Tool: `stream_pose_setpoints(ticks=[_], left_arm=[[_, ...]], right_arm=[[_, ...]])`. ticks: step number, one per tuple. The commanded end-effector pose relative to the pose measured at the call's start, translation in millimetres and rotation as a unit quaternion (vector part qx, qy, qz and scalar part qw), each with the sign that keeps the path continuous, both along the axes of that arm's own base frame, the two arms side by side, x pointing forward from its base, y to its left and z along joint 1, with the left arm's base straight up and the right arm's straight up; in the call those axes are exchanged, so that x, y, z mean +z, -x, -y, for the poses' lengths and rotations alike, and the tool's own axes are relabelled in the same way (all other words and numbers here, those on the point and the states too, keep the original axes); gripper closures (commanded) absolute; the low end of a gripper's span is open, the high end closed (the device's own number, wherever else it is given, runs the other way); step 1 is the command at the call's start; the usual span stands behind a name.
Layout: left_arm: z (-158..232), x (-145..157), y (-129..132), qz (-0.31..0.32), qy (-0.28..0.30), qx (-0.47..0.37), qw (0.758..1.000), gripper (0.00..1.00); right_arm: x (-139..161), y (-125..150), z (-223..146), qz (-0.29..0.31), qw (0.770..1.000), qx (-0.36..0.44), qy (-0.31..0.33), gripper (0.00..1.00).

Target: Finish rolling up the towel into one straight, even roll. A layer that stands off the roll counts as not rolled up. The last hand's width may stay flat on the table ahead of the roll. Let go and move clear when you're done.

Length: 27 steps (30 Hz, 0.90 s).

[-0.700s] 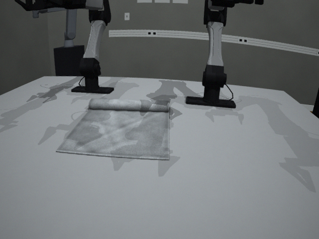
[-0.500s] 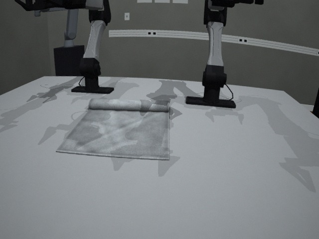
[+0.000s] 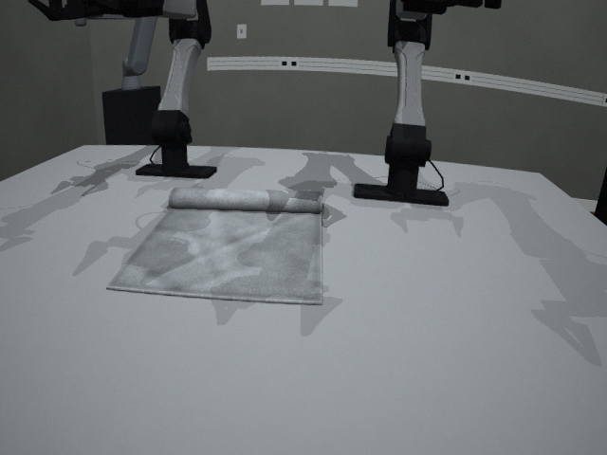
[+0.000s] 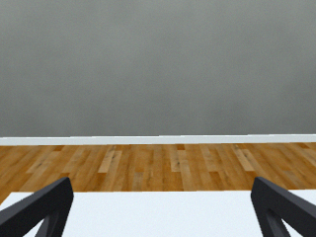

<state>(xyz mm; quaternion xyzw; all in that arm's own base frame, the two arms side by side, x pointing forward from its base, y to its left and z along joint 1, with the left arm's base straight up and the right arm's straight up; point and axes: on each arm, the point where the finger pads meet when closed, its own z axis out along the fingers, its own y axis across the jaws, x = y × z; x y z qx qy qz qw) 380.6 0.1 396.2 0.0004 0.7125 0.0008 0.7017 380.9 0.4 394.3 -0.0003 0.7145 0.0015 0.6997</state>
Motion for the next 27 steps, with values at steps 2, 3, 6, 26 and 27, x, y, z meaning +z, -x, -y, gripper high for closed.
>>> stream_pose_setpoints(ticks=[2, 3, 6, 26, 27], left_arm=[[5.6, -8.7, 7.1, -0.006, -0.012, -0.017, 1.0, 0.01], [7.5, -11.7, 9.6, -0.008, -0.016, -0.023, 1.0, 0.01], [14.8, -23.0, 18.8, -0.016, -0.032, -0.045, 0.998, 0.01], [89.8, -139.7, 114.2, -0.098, -0.191, -0.266, 0.94, 0.02], [94.8, -147.5, 120.5, -0.103, -0.201, -0.28, 0.933, 0.02]], right_arm=[[-8.6, 4.9, -3.8, -0.005, 1.0, 0.019, 0.013, 0.01], [-11.6, 6.6, -5.1, -0.006, 0.999, 0.026, 0.017, 0.01], [-22.9, 13.0, -10.3, -0.013, 0.998, 0.052, 0.034, 0.01], [-138.9, 79.1, -63.3, -0.074, 0.925, 0.311, 0.205, 0.02], [-146.6, 83.5, -66.8, -0.078, 0.916, 0.328, 0.216, 0.02]])
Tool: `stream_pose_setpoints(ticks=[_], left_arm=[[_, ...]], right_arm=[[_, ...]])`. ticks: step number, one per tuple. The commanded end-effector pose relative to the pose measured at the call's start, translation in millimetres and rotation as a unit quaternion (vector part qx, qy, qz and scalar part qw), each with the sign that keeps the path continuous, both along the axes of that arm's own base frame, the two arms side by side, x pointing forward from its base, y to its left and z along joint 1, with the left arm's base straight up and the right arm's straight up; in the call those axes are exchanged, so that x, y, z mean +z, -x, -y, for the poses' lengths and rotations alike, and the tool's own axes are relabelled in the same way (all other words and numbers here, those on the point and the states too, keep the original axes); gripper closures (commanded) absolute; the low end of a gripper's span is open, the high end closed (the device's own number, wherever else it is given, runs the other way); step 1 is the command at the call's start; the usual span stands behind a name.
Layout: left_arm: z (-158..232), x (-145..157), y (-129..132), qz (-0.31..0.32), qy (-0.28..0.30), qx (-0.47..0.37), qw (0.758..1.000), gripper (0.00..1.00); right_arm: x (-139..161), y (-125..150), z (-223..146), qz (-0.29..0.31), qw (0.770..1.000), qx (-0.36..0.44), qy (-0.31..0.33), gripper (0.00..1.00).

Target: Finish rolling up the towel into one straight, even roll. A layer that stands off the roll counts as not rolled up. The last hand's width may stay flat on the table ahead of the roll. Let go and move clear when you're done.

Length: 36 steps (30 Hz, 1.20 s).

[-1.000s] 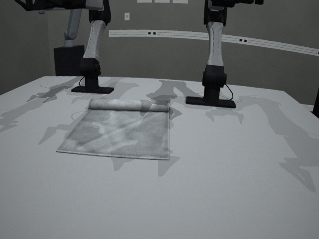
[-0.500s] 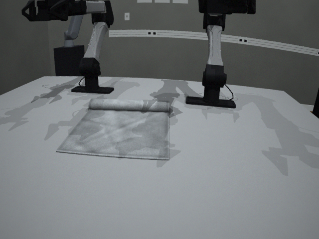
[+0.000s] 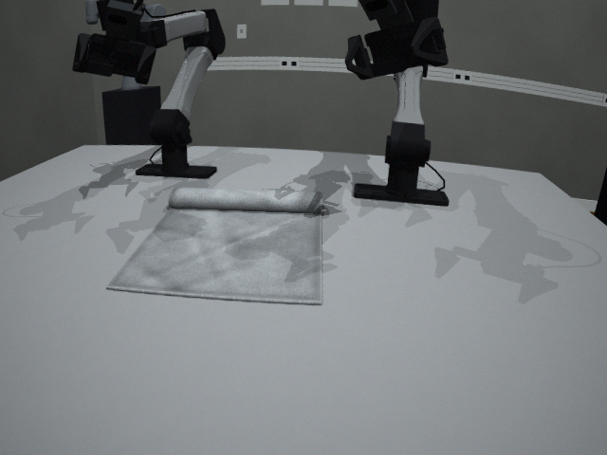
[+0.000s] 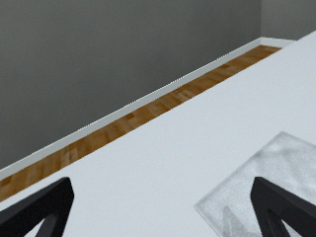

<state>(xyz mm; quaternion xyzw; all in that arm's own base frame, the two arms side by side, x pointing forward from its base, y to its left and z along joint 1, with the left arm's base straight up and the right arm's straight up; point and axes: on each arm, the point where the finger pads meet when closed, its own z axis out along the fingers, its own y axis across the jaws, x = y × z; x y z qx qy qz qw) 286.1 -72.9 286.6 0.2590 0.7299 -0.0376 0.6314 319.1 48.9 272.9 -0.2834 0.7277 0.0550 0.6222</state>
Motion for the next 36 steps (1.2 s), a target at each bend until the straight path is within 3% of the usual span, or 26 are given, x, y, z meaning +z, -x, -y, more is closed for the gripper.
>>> stream_pose_setpoints(ticks=[1, 3, 8, 18, 20, 30, 36], left_arm=[[26.8, -45.7, 32.3, -0.047, -0.065, -0.084, 0.993, 0.02], [26.8, -45.7, 32.3, -0.047, -0.065, -0.084, 0.993, 0.02], [51.5, -84.2, 63.7, -0.074, -0.119, -0.157, 0.978, 0.02], [95.4, -152.4, 119.5, -0.119, -0.211, -0.282, 0.928, 0.02], [95.4, -152.4, 119.5, -0.119, -0.211, -0.282, 0.928, 0.02], [122.7, -194.8, 154.2, -0.146, -0.266, -0.356, 0.884, 0.02], [126.6, -201.0, 159.1, -0.149, -0.274, -0.367, 0.877, 0.02]], right_arm=[[-32.9, 26.1, -21.8, -0.021, 0.991, 0.112, 0.069, 0.02], [-32.9, 26.1, -21.8, -0.021, 0.991, 0.112, 0.069, 0.02], [-71.1, 47.9, -39.2, -0.042, 0.971, 0.199, 0.125, 0.02], [-139.0, 86.6, -70.2, -0.078, 0.908, 0.347, 0.221, 0.02], [-139.0, 86.6, -70.2, -0.078, 0.908, 0.347, 0.221, 0.02], [-181.1, 110.6, -89.5, -0.099, 0.852, 0.433, 0.277, 0.02], [-187.2, 114.0, -92.3, -0.102, 0.843, 0.444, 0.284, 0.02]])
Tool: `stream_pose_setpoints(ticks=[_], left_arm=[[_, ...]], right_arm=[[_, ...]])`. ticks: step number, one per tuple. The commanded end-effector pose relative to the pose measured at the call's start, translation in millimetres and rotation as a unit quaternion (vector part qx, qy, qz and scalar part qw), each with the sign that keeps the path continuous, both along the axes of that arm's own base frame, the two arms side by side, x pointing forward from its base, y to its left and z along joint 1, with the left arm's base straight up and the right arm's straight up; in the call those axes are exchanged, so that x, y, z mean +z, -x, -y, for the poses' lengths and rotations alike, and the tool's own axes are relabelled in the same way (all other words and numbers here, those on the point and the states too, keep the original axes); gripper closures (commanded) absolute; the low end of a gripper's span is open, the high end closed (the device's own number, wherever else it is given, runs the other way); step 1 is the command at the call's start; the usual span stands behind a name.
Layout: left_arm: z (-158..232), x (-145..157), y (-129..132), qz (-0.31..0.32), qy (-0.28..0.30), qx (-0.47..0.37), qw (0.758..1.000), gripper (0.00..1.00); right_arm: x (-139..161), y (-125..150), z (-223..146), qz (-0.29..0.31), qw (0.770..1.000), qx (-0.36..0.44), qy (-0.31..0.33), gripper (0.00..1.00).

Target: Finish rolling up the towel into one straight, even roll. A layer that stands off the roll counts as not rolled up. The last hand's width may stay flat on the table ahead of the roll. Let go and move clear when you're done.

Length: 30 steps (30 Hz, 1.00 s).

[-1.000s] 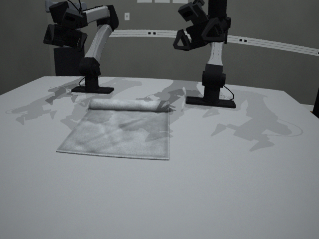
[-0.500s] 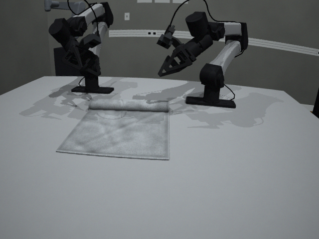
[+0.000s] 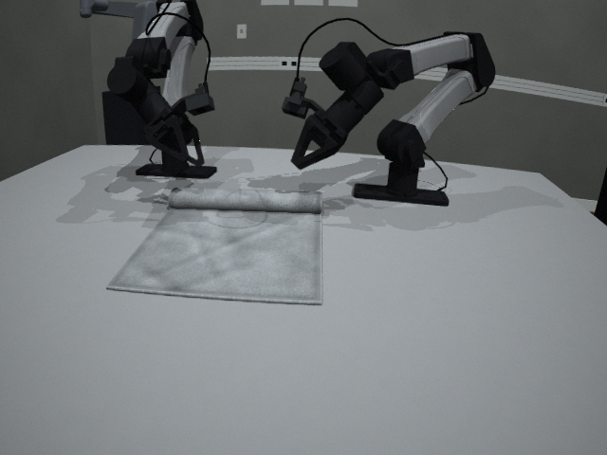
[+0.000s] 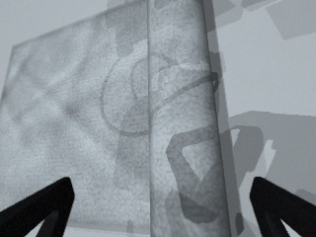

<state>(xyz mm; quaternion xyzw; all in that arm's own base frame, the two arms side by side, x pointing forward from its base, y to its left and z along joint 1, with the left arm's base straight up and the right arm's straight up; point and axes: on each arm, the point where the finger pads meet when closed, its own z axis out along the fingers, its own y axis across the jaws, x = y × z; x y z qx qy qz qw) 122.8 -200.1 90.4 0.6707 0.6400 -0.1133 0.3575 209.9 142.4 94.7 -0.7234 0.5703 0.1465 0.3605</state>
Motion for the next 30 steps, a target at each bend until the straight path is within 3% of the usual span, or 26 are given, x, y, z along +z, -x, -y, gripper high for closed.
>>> stream_pose_setpoints(ticks=[1, 30], left_arm=[[-0.6, -4.7, -4.1, 0.004, -0.003, 0.016, 1.0, 0.02], [-0.6, -63.7, -4.1, 0.004, -0.003, 0.016, 1.0, 0.02]], right_arm=[[-9.0, 4.8, 1.2, -0.005, 1.0, 0.01, 0.015, 0.02], [-9.0, 4.8, 1.2, -0.005, 1.0, 0.01, 0.015, 0.02]])
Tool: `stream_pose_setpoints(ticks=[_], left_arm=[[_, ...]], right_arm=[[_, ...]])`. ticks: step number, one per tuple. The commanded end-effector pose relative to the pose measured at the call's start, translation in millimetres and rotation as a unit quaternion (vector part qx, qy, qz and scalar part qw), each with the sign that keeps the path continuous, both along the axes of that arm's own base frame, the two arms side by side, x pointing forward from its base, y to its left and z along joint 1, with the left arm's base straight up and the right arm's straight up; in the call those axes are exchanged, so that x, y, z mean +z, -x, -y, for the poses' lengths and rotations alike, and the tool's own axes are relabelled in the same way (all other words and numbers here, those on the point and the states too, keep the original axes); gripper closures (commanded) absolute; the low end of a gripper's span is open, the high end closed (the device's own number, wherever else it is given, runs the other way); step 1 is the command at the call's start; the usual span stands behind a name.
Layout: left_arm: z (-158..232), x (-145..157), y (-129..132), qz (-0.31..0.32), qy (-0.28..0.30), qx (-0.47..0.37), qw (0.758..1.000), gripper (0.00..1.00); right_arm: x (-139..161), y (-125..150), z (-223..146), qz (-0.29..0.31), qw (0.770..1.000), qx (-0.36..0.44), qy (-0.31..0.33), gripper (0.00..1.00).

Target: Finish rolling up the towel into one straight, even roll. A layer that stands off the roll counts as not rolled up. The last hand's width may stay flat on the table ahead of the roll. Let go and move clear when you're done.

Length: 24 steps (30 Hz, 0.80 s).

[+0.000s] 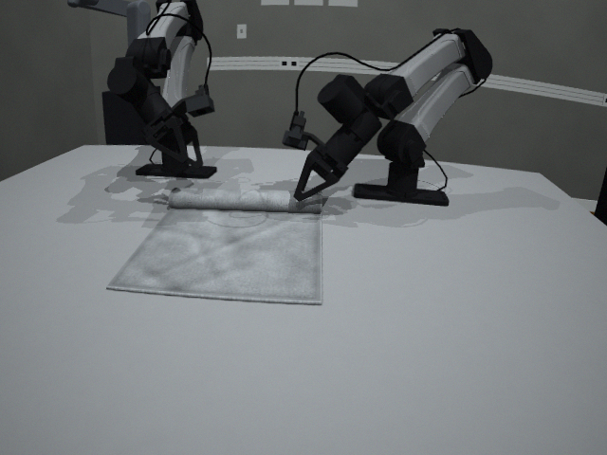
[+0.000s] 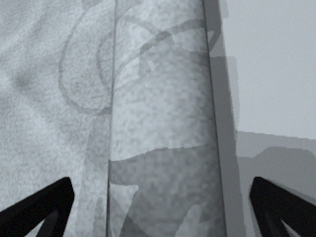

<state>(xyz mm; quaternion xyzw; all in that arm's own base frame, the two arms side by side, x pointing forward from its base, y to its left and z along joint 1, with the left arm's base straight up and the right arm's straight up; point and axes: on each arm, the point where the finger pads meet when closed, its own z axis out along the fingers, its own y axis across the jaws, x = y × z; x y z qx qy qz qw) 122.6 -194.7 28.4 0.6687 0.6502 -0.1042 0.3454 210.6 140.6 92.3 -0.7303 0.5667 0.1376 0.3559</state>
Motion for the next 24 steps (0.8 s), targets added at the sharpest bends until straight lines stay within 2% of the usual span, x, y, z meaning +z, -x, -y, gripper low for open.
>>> stream_pose_setpoints(ticks=[1, 2, 3, 5, 19, 22, 24], left_arm=[[6.1, -2.2, -5.3, 0.009, 0.011, 0.006, 1.0, 0.02], [7.2, -2.3, -6.3, 0.009, 0.011, 0.006, 1.0, 0.02], [7.2, -2.5, -6.3, 0.009, 0.011, 0.006, 1.0, 0.06], [7.2, -2.5, -6.3, 0.009, 0.011, 0.006, 1.0, 0.06], [7.2, -7.1, -6.3, 0.009, 0.011, 0.006, 1.0, 0.66], [7.2, -7.1, -6.3, 0.009, 0.011, 0.006, 1.0, 0.67], [7.2, -7.1, -6.3, 0.009, 0.011, 0.006, 1.0, 0.72]], right_arm=[[-6.6, 5.5, -0.6, -0.011, 1.0, 0.006, 0.005, 0.02], [-6.6, 5.5, -0.6, -0.011, 1.0, 0.006, 0.005, 0.02], [-6.6, 5.5, -0.6, -0.011, 1.0, 0.006, 0.005, 0.02], [-6.6, 5.5, -0.6, -0.011, 1.0, 0.006, 0.005, 0.02], [-6.6, 5.5, -0.6, -0.011, 1.0, 0.006, 0.005, 0.02], [-6.6, 5.5, -0.6, -0.011, 1.0, 0.006, 0.005, 0.02], [-6.6, 5.5, -0.6, -0.011, 1.0, 0.006, 0.005, 0.02]])
